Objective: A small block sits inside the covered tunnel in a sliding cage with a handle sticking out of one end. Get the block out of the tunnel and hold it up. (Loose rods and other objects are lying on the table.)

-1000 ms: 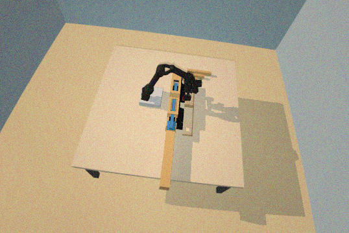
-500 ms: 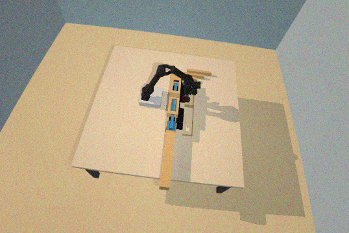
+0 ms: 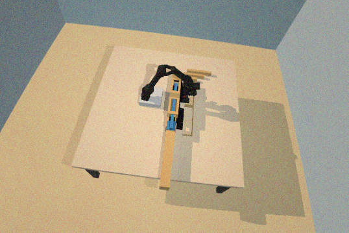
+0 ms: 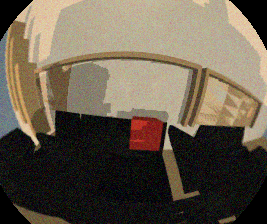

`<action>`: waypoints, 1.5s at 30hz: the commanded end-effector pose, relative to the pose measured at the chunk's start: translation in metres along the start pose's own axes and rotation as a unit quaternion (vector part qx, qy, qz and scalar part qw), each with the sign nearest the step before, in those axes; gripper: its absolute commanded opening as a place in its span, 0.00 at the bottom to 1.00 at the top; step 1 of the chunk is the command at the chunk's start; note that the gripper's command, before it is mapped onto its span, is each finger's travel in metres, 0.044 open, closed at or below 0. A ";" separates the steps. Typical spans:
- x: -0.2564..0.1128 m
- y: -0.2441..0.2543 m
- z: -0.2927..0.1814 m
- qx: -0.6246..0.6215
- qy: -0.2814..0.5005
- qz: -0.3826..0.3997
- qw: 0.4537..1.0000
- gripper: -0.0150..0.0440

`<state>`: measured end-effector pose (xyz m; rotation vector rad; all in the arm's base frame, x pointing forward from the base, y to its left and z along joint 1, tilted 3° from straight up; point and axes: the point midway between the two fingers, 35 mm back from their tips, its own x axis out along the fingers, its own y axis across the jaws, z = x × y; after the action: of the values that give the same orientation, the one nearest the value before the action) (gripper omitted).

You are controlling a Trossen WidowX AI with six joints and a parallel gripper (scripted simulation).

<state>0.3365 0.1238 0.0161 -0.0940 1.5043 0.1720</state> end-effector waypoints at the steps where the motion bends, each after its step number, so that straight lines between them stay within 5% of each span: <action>1: -0.001 0.000 0.000 0.000 -0.001 0.000 1.000 0.64; 5: -0.001 0.000 0.000 0.000 -0.001 0.000 1.000 0.47; 10: -0.001 0.000 0.000 0.000 -0.001 0.000 1.000 0.41; 14: -0.008 0.000 0.002 0.000 0.000 0.000 1.000 0.25; 45: -0.150 0.000 0.002 0.002 0.004 0.000 1.000 0.25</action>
<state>0.3327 0.1176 0.1487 -0.0911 1.5185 0.1628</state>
